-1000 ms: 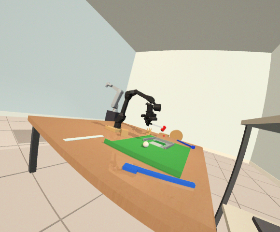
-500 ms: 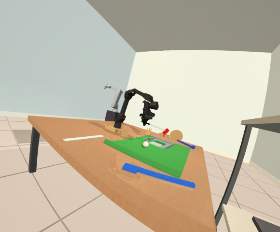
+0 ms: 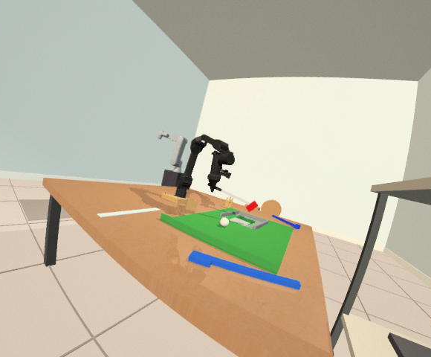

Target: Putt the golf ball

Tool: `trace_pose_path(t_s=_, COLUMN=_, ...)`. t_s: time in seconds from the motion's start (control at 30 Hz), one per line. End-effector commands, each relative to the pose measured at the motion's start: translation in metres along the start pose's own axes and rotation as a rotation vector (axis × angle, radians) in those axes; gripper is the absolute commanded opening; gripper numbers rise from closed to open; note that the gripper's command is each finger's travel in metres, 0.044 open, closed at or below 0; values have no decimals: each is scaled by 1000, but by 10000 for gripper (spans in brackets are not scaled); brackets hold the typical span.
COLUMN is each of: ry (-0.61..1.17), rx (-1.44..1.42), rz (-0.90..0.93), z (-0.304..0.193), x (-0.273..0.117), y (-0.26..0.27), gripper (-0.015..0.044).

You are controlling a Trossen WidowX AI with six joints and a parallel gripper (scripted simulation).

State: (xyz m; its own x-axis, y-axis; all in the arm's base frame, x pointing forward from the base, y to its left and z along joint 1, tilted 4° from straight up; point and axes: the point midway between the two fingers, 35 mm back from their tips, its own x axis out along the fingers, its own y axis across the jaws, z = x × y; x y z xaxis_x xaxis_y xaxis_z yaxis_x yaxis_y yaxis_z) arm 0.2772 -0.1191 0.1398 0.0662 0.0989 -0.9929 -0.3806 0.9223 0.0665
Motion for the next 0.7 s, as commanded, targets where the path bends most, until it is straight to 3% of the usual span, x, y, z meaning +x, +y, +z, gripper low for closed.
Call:
trace_pose_path(t_s=0.0, ry=-1, rx=73, rz=-16, z=-13, x=-6, y=-14, gripper=0)
trace_pose_path(t_s=0.67, ry=52, rx=477, rz=-43, z=-107, x=-19, y=-67, gripper=0)
